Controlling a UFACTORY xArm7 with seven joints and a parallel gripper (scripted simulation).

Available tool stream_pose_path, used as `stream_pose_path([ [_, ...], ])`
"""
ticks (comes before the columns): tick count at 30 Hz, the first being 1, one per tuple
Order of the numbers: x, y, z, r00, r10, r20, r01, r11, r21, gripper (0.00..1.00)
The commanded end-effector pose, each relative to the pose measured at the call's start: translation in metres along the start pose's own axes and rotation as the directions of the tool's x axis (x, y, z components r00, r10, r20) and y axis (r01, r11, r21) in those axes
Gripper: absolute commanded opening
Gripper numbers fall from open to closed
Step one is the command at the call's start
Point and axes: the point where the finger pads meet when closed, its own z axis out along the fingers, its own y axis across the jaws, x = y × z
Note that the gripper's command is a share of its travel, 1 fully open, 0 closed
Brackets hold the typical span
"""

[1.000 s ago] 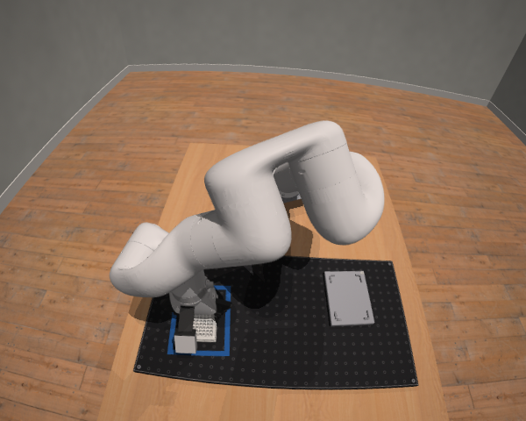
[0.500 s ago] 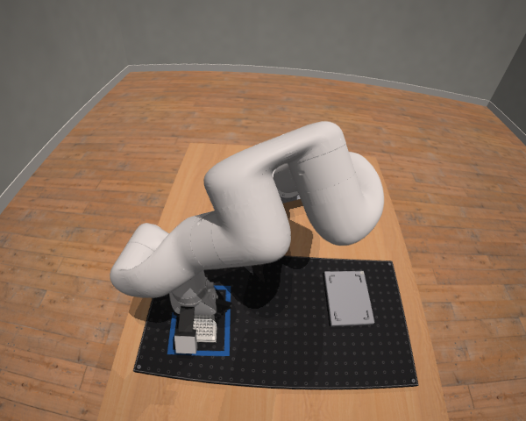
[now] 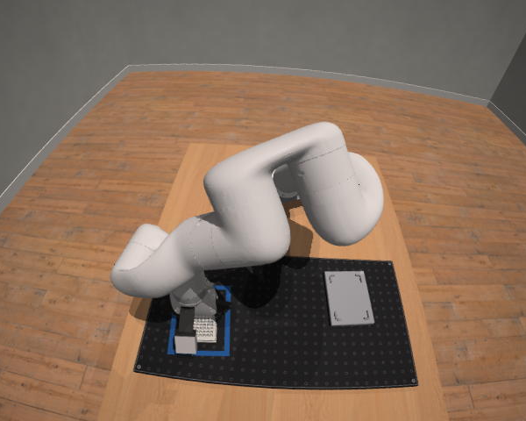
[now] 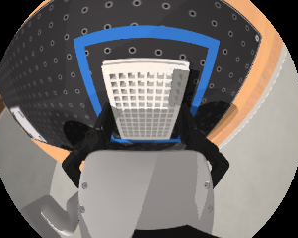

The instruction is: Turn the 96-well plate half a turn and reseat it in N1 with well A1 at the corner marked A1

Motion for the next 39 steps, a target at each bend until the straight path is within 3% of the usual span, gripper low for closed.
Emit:
stream_pose_path([
  [1, 0.000, 0.001, -0.001, 1.000, 0.000, -0.002, 0.000, 1.000, -0.003, 1.00],
  [26, 0.000, 0.001, -0.001, 1.000, 0.000, -0.002, 0.000, 1.000, -0.003, 1.00],
  [39, 0.000, 0.001, -0.031, 1.000, 0.000, -0.002, 0.000, 1.000, -0.003, 1.00],
])
